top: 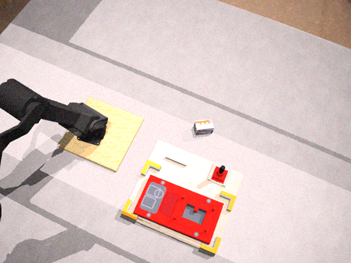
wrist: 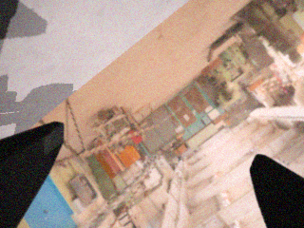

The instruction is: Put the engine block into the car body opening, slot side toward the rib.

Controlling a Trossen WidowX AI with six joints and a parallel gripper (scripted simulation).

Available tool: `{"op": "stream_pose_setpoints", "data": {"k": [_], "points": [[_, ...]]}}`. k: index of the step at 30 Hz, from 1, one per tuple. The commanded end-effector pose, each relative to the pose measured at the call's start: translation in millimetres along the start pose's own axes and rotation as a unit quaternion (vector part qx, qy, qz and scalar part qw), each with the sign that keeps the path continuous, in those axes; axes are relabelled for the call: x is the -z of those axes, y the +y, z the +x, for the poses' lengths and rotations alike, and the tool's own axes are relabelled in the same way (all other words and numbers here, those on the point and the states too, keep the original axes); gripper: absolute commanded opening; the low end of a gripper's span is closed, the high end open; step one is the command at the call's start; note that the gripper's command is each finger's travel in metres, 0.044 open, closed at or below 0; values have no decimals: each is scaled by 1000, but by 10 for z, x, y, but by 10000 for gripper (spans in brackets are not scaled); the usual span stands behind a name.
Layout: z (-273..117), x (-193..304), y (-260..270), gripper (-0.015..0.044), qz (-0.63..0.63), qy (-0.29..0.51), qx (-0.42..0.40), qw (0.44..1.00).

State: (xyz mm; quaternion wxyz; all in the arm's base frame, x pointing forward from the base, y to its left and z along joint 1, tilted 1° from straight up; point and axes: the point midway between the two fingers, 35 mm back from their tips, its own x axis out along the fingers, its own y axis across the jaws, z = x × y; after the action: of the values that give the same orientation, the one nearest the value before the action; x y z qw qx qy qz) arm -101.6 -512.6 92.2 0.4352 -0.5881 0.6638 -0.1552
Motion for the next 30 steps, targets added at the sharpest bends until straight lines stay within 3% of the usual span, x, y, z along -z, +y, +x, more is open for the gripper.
{"op": "stream_pose_setpoints", "data": {"k": [1, 14, 30], "points": [[58, -295, -322, 440, 60, -37, 7, 997], [20, -1371, -1075, 440, 236, -162, -31, 958], [-597, -2767, -1868, 440, 422, -272, -155, 851]]}}
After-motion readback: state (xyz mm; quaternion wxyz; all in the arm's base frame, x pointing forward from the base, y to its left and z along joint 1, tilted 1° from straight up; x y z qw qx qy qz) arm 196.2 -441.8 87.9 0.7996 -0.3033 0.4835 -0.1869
